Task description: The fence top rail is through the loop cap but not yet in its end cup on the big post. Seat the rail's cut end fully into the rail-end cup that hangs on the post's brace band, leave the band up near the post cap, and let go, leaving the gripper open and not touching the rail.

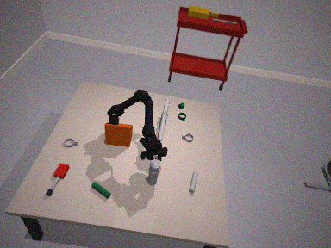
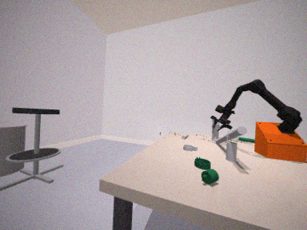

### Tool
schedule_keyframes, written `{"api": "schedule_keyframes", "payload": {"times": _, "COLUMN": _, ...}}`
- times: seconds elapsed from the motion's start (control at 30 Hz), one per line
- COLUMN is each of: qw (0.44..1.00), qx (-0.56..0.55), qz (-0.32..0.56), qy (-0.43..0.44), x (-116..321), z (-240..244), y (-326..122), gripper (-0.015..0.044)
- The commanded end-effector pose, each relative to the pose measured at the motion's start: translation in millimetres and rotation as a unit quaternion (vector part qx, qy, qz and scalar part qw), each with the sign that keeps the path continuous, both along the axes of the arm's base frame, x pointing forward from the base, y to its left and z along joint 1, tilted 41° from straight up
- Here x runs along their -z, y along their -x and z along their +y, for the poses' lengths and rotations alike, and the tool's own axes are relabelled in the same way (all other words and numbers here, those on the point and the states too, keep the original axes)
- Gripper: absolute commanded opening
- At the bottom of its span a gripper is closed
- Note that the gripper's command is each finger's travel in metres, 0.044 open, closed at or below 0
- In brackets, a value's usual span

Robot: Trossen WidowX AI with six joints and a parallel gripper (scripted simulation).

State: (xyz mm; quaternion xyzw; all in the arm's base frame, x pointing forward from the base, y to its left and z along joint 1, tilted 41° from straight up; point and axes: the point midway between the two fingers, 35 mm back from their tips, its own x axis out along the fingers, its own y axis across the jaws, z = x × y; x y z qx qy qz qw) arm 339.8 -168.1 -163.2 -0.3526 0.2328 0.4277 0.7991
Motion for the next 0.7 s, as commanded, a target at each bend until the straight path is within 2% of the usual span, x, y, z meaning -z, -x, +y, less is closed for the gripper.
{"api": "schedule_keyframes", "payload": {"times": 0.0, "qw": 1.000, "qx": 0.000, "qz": -0.001, "qy": 0.001, "x": 0, "z": 0, "y": 0, "gripper": 0.0210}}
{"api": "schedule_keyframes", "payload": {"times": 0.3, "qw": 1.000, "qx": -0.001, "qz": -0.001, "qy": 0.002, "x": -21, "z": 1, "y": -1, "gripper": 0.0440}}
{"api": "schedule_keyframes", "payload": {"times": 0.67, "qw": 1.000, "qx": -0.003, "qz": -0.001, "qy": 0.003, "x": -56, "z": 5, "y": -1, "gripper": 0.0440}}
